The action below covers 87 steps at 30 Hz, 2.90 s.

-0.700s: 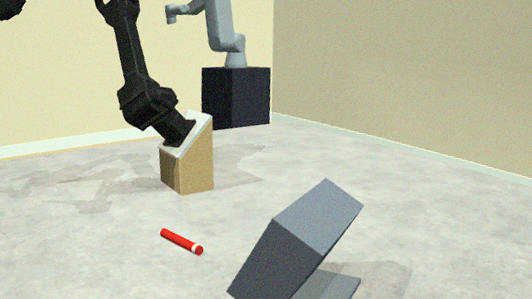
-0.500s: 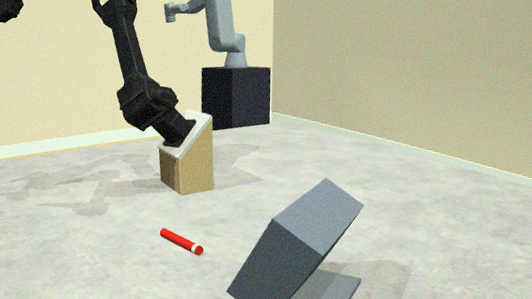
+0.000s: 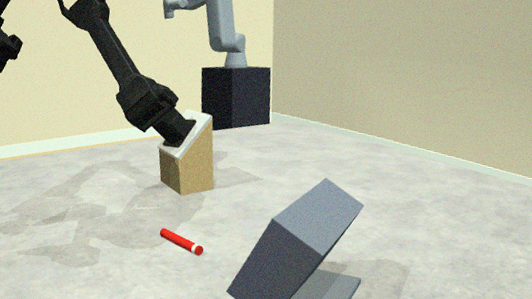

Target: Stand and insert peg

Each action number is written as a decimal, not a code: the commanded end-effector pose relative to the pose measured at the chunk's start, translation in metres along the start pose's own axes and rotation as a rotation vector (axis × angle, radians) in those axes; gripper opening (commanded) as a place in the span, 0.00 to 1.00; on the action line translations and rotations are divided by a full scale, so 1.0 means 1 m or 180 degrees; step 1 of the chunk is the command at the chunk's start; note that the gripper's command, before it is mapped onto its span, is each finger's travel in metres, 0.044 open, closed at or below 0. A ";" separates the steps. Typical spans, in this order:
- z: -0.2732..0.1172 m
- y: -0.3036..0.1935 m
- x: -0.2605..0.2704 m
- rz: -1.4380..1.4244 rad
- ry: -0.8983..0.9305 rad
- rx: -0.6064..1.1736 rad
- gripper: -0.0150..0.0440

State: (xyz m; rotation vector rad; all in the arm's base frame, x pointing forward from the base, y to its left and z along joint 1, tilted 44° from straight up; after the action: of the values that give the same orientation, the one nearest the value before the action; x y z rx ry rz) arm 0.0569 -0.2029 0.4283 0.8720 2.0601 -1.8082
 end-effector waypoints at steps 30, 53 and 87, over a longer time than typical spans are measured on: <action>-0.057 0.382 0.050 0.2171 0.1541 -0.1230 1.00; -0.042 0.399 0.060 0.2209 0.1588 -0.1203 1.00; 0.003 0.422 0.077 0.2211 0.1570 -0.1191 1.00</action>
State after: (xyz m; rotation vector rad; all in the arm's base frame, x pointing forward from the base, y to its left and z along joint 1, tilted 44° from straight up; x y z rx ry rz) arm 0.2470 -0.1652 0.0482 1.7557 1.8719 -0.8645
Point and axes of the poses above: the point midway between the two fingers, 35 mm back from their tips, its own z axis out along the fingers, its own x axis across the jaws, y = z × x, the point moved 1 cm from there along -z, back along the fingers
